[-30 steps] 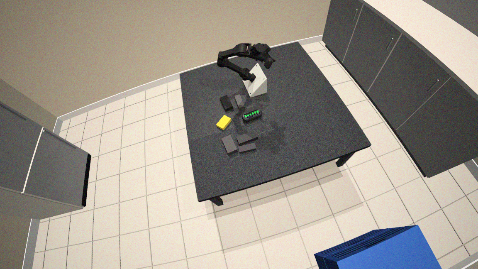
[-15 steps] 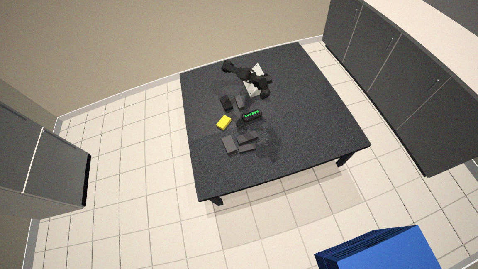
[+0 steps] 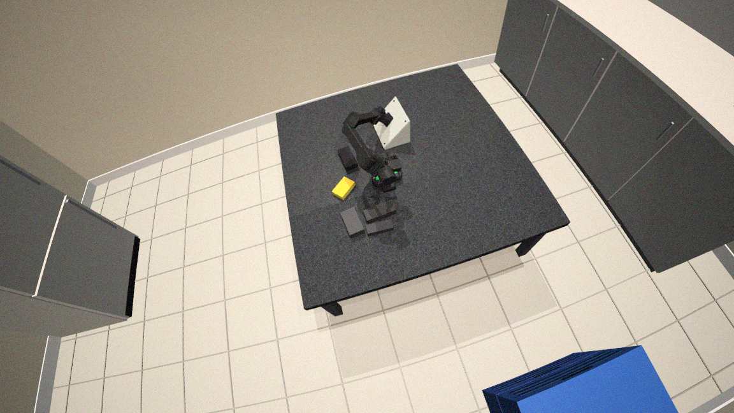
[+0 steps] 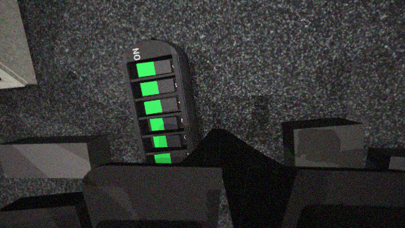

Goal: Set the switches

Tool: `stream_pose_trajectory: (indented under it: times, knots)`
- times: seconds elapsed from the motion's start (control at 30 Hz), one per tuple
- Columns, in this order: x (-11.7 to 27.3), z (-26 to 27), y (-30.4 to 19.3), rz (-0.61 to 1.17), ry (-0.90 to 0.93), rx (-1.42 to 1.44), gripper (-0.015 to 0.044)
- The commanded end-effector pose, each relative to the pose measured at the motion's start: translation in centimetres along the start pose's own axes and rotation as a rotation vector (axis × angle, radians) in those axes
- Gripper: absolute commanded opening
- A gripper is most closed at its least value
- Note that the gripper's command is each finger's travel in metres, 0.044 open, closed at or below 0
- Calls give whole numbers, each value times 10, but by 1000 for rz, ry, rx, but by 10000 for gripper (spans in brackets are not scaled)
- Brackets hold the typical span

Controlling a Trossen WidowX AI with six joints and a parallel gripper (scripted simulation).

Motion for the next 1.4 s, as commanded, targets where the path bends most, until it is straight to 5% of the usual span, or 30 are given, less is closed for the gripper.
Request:
stream_pose_trajectory:
  times: [0.0,1.37]
  knots:
    - [-31,-13,-36,83,88,41,0]
    - [-88,-27,-27,231,161,153,0]
Point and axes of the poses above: the point midway between the two fingers, 35 mm back from their tips, its own x axis back along the fingers, its own z axis across the jaws, y = z × x, the point moved 10 cm from there along x, back along the fingers, and after that the axes turned 2 degrees about x, right-handed, at the moved point
